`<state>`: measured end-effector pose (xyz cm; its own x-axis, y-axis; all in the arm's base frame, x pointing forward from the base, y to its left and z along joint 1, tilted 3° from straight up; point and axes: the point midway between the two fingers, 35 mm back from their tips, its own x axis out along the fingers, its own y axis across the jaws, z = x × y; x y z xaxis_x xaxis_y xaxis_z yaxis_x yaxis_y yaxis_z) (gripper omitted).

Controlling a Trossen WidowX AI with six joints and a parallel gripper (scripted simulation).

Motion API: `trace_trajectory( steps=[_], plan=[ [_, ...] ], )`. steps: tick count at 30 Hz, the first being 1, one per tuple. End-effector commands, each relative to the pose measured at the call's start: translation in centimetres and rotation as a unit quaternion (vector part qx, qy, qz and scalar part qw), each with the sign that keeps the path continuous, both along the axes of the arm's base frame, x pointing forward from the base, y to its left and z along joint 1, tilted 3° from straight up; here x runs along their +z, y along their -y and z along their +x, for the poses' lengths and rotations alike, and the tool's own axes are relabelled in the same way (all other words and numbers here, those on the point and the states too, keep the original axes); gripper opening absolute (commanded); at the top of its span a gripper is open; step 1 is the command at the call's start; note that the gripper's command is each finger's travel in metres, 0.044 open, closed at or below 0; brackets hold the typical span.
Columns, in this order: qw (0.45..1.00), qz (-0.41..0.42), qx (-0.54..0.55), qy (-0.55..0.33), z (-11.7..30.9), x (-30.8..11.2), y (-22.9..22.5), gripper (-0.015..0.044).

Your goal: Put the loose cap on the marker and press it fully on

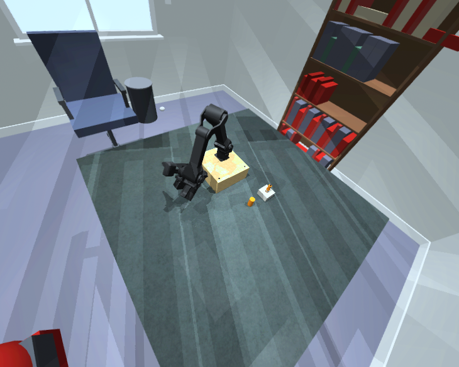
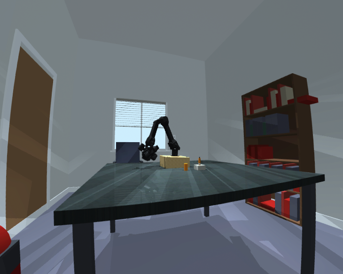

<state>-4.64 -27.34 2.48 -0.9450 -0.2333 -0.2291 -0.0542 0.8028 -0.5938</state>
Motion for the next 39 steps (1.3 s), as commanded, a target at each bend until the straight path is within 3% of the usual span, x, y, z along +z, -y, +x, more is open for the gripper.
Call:
trace_trajectory(
  steps=[1, 6, 7, 16, 26, 32, 39],
  plan=[
    [1.000, 0.000, 0.001, 0.004, 0.2, 0.0, 0.0, 0.0374],
    [0.995, 0.001, 0.029, 0.100, 5.2, -0.4, 0.1, 0.0243],
    [0.992, 0.004, 0.037, 0.123, 6.4, -0.5, 0.0, 0.0238],
    [0.937, 0.075, 0.127, 0.318, 18.6, -0.3, -3.7, 0.0238],
    [0.810, 0.248, 0.235, 0.476, 30.3, 1.8, -14.9, 0.0238],
    [0.719, 0.357, 0.281, 0.526, 34.0, 4.2, -23.1, 0.0238],
    [0.712, 0.365, 0.284, 0.528, 34.3, 3.3, -23.9, 0.0238]
  ],
)
